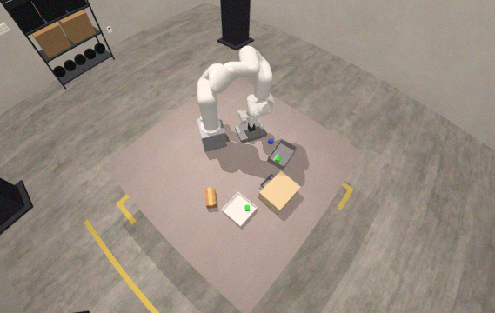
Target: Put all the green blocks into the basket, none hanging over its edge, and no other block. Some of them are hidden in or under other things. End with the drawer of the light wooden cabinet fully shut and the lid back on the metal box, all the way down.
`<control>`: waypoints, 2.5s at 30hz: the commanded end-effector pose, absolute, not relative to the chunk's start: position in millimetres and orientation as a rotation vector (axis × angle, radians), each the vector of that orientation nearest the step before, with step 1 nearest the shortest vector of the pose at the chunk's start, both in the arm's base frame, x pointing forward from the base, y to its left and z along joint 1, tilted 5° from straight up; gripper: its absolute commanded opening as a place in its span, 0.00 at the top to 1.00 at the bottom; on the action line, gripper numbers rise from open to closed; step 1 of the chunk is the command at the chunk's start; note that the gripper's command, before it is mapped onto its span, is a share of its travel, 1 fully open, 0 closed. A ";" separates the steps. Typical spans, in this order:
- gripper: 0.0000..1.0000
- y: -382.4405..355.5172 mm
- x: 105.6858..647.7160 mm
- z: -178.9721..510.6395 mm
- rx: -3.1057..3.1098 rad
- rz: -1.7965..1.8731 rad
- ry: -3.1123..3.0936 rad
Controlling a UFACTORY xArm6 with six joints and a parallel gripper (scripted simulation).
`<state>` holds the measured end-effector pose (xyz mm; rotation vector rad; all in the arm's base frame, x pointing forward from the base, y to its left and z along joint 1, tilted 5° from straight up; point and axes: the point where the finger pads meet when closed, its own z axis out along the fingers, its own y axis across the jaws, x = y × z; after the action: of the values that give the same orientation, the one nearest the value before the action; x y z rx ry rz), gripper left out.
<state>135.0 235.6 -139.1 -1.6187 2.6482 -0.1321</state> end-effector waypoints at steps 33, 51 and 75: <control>0.72 236.3 135.6 -142.1 -1.615 -0.124 2.642; 0.72 236.3 135.6 -142.1 -1.615 -0.124 2.642; 0.72 237.0 134.4 -127.4 -1.615 -0.124 2.642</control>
<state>134.5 235.8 -135.4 -1.6148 2.6426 -0.1241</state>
